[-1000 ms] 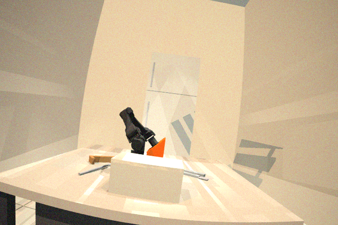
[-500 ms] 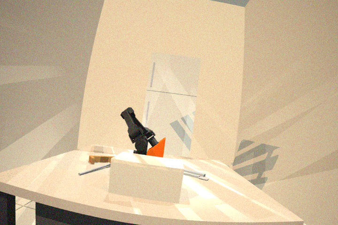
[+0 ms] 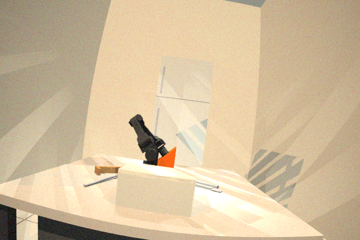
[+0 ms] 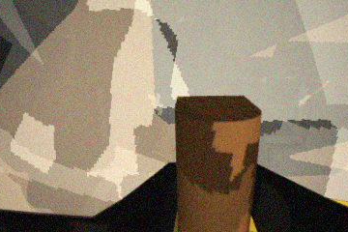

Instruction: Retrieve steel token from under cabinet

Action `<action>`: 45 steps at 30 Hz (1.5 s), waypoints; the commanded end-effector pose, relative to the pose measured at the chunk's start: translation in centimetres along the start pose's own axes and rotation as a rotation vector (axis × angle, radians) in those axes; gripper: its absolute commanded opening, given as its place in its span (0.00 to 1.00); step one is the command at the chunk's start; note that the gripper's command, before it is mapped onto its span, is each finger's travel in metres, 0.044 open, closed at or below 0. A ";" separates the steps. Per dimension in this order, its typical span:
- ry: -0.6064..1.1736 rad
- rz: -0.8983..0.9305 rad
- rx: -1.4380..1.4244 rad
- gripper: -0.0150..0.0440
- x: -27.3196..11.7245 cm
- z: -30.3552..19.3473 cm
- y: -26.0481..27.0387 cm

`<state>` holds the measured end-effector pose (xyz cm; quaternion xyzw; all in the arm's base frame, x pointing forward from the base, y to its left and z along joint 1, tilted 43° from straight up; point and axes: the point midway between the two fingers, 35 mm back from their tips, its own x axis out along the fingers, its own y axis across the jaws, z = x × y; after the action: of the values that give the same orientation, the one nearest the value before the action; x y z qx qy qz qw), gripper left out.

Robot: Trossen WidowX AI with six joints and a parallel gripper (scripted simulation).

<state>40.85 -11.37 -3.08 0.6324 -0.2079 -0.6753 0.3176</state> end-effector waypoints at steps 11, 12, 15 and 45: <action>-0.003 -0.006 0.001 0.25 0.1 1.3 -0.1; -0.003 -0.006 0.001 0.25 0.1 1.4 -0.1; -0.003 -0.006 0.001 0.25 0.1 1.7 -0.1; -0.005 -0.006 0.000 0.25 0.1 4.5 0.0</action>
<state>36.88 -11.93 -2.59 0.6332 -0.2084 -0.6760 0.3140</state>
